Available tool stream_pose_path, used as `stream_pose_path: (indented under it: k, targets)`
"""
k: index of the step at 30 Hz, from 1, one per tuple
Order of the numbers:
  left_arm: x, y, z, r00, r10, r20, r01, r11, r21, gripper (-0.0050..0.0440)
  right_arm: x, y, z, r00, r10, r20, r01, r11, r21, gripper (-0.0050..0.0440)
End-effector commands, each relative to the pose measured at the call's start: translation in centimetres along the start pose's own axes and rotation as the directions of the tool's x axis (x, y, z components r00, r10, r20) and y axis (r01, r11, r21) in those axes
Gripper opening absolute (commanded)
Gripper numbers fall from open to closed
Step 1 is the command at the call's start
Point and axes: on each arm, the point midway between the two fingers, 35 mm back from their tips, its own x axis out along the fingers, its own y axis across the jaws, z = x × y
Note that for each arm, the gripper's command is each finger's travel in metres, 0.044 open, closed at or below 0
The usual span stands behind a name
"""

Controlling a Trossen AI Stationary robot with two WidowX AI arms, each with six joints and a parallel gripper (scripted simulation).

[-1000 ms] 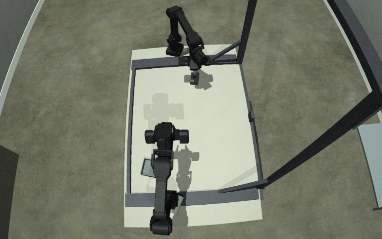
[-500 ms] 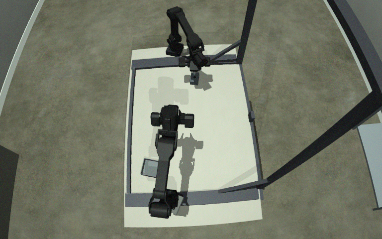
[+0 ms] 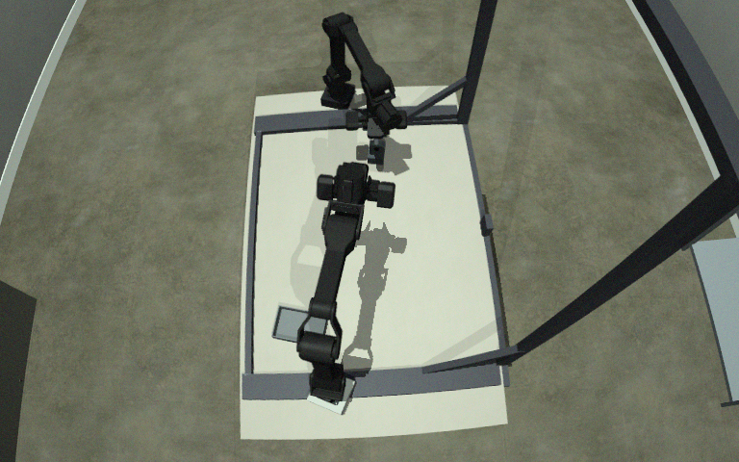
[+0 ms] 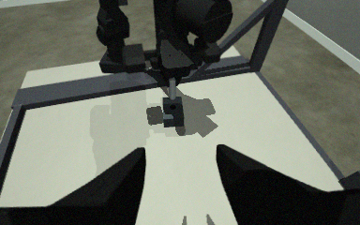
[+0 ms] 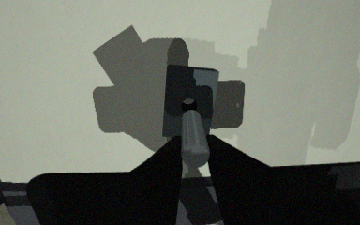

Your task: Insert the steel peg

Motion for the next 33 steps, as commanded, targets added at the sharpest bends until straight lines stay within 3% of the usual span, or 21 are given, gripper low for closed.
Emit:
stream_pose_path:
  k: [1, 6, 18, 33]
  targets:
    - [1.5, -0.8, 2.2, 0.999, -0.016, 0.037, 0.015, 1.0, 0.011, 0.02, -0.6, 0.2, 0.2, 1.0, 0.013, 0.02, -0.013, 1.0, -0.001, -0.005]
    - [1.7, -0.6, 2.1, 0.999, -0.013, 0.035, 0.012, 1.0, 0.009, 0.02, -0.6, 0.2, 0.2, 1.0, 0.013, 0.02, -0.013, 1.0, -0.001, -0.005]
    - [1.7, -0.6, 2.1, 0.999, -0.012, 0.034, 0.012, 1.0, 0.009, 0.02, 2.6, 0.2, -0.1, 1.0, 0.006, -0.001, -0.006, 1.0, 0.0, -0.005]
    - [1.5, -0.6, 2.0, 0.999, -0.011, 0.033, 0.011, 1.0, 0.007, 0.02, 2.1, 0.3, 0.2, 1.0, 0.012, 0.018, -0.012, 1.0, 0.0, -0.005]
